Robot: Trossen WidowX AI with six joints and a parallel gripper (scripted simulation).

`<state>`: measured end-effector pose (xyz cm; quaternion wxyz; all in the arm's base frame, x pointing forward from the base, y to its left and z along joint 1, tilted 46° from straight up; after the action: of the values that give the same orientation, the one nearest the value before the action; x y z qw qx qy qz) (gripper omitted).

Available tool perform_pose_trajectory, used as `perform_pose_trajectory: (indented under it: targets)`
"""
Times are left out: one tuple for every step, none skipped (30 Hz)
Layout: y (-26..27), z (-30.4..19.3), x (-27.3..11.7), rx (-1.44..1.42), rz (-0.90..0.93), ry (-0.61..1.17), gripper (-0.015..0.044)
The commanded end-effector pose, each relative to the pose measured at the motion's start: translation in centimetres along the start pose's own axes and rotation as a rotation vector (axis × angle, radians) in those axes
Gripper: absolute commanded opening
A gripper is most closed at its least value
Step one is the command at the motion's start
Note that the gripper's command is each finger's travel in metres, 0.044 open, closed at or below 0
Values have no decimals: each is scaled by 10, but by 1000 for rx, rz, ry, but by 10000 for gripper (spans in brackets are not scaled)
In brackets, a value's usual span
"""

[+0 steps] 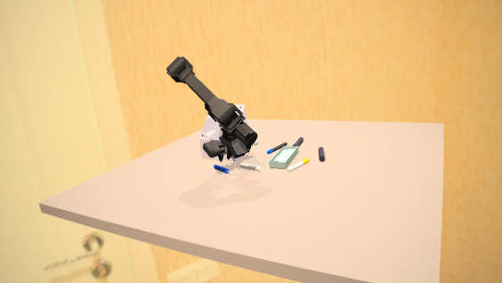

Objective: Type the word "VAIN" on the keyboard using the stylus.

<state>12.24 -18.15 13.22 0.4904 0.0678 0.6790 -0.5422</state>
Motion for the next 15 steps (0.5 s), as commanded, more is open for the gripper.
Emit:
perform_pose_trajectory:
  targets:
    - [0, 2, 4, -4, -4, 1, 150]
    - [0, 2, 5, -4, -4, 1, 150]
    - [0, 3, 5, -4, -4, 1, 150]
    - [0, 3, 6, -4, -4, 1, 150]
    - [0, 3, 6, -4, -4, 1, 150]
    - [0, 4, 7, -4, -4, 1, 150]
    - [0, 4, 8, -4, -4, 1, 150]
    - [0, 5, 8, -4, -4, 1, 150]
    - [0, 5, 9, -4, -4, 1, 150]
    - [0, 5, 10, -4, -4, 1, 150]
    - [1, 6, 10, -4, -4, 1, 150]
    - [1, 6, 11, -4, -4, 1, 150]
    - [1, 6, 12, -4, -4, 1, 150]
    - [1, 7, 12, -4, -4, 1, 150]
    - [1, 7, 13, -4, -4, 1, 150]
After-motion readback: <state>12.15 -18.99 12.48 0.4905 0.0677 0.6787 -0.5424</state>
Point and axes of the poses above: the point midway between the two fingers, 35 mm back from their tips, its own x axis out along the fingers, its own y axis across the jaws, z = x × y, the point moved 6 cm from there along -x, back along the fingers, and after that the axes turned 15 degrees about x, right-handed, at the moved point
